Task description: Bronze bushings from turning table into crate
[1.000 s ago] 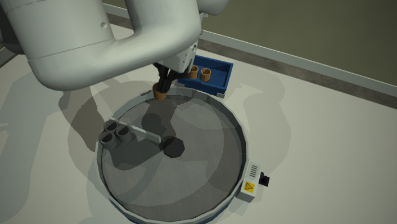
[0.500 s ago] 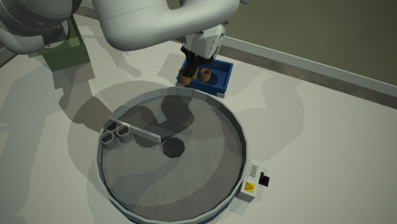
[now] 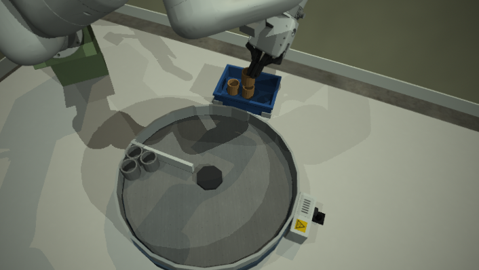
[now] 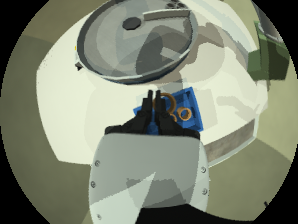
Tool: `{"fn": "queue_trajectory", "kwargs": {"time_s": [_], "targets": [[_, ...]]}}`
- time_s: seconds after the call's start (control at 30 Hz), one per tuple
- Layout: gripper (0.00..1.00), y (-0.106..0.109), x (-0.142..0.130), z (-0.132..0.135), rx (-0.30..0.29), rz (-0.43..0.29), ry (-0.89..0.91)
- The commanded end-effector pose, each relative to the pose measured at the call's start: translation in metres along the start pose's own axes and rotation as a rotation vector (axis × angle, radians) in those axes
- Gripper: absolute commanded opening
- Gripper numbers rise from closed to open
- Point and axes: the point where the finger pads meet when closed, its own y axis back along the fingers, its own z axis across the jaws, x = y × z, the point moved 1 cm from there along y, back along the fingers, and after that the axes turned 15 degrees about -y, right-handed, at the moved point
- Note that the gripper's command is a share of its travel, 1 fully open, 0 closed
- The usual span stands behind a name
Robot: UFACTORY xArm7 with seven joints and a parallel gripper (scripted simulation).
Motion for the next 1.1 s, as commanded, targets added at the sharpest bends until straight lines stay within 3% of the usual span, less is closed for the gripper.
{"fn": "queue_trajectory", "kwargs": {"time_s": [0.0,0.47,1.07], "targets": [[0.0,0.021,-0.025,0.001,-0.015,0.022,-0.019],[0.0,0.044,-0.055,0.003,-0.034,0.028,-0.044],[0.0,0.049,-0.06,0.004,-0.039,0.028,-0.049]]}}
